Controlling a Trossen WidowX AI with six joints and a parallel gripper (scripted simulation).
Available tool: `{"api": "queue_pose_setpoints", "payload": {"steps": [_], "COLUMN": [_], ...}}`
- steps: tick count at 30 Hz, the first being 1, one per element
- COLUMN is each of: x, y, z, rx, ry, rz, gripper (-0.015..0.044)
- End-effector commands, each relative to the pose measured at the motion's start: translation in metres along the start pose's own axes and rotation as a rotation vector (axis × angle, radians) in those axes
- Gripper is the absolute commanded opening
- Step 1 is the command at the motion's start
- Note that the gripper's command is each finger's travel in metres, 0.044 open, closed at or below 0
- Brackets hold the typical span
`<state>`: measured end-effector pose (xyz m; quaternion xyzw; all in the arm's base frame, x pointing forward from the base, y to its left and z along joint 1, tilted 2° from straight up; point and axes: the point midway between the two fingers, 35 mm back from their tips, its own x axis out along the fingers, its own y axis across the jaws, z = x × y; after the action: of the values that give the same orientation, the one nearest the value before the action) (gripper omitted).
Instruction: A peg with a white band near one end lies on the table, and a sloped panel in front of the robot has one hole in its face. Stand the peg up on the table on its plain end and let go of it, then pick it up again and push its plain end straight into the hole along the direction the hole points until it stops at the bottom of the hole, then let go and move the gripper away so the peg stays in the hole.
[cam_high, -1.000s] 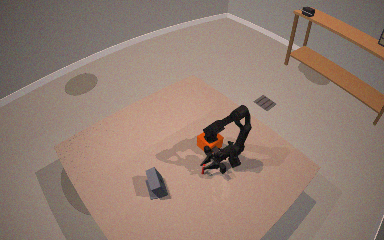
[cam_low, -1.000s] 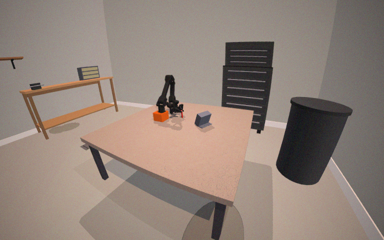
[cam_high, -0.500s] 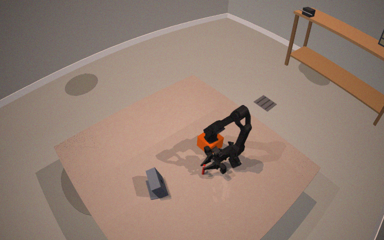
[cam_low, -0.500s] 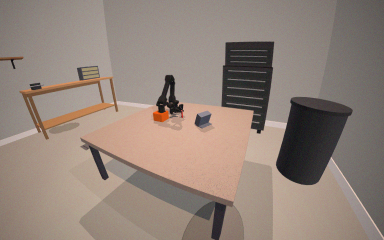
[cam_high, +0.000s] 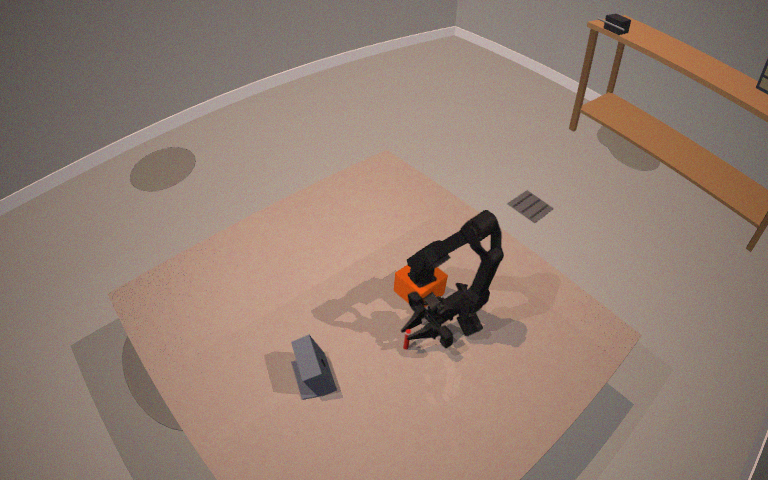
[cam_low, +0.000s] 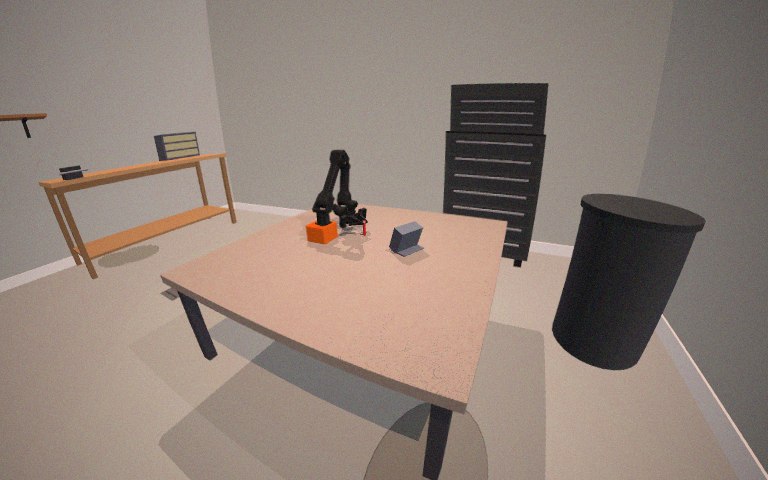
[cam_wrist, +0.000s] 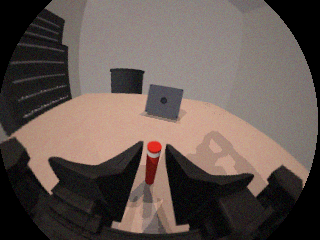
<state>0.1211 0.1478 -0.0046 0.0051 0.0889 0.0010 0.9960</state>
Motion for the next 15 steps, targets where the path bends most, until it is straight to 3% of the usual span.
{"api": "queue_pose_setpoints", "payload": {"steps": [1, 12, 15], "x": [0.0000, 0.0000, 0.0000], "y": [0.0000, 0.0000, 0.0000], "z": [0.0000, 0.0000, 0.0000], "rx": [-0.001, -0.001, -0.001], "ry": [0.000, 0.000, 0.000], "rz": [0.000, 0.000, 0.000], "gripper": [0.0156, 0.0440, 0.0440]}}
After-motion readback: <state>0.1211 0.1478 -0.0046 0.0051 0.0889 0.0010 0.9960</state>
